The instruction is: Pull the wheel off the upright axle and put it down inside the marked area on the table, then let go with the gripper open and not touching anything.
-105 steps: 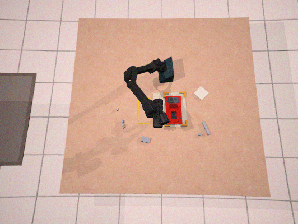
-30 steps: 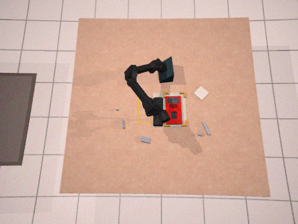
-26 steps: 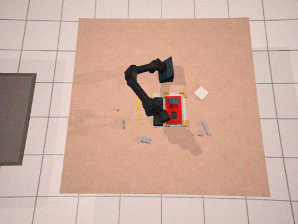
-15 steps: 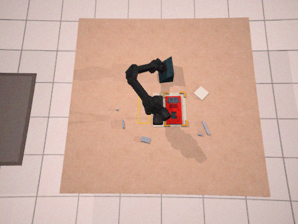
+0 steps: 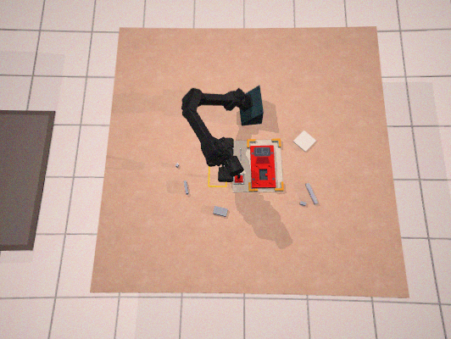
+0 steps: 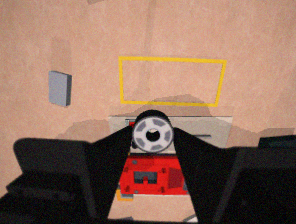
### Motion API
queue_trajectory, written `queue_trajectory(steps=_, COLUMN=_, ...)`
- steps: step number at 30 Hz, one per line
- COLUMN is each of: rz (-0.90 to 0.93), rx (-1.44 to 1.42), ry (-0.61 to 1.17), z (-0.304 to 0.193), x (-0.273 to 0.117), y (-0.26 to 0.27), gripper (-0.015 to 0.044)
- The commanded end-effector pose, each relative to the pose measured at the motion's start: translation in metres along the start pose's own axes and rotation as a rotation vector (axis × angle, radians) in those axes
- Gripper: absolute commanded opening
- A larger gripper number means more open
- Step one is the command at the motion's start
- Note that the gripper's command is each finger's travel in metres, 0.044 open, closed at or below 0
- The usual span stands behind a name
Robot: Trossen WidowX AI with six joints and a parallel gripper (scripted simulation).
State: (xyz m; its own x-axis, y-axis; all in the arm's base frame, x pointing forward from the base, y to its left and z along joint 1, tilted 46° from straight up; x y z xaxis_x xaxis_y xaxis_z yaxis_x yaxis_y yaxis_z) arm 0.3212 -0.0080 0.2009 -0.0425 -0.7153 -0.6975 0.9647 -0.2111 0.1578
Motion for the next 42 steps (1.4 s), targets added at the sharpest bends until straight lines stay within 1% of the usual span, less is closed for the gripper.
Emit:
queue_trajectory(steps=1, rz=-0.007, rx=-0.008, ry=-0.007, z=0.014, x=0.001, y=-0.009, gripper=0.0)
queue_trajectory(steps=9, rz=-0.009, rx=-0.008, ry=-0.009, z=0.043, x=0.0, y=-0.029, gripper=0.0)
queue_trajectory(steps=22, rz=-0.008, rx=-0.007, ry=-0.008, z=0.044, x=0.024, y=-0.029, gripper=0.0)
queue_trajectory(steps=38, rz=-0.006, rx=-0.006, ry=-0.011, z=0.045, x=0.097, y=-0.029, gripper=0.0)
queue_trajectory(steps=42, rz=-0.006, rx=-0.006, ry=-0.013, z=0.046, x=0.104, y=-0.03, gripper=0.0)
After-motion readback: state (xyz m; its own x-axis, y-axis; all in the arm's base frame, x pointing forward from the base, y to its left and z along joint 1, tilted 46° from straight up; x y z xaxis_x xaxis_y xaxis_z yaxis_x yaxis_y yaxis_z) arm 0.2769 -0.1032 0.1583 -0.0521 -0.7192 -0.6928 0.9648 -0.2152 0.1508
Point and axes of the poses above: the point midway between the two fingers, 35 mm back from their tips, its own x axis out along the fingers, its own y axis across the jaws, z = x × y, the point moved 6 cm from there along -x, back along the fingers, and after that the axes turned 4 degrees about x, right-handed, at the moved point
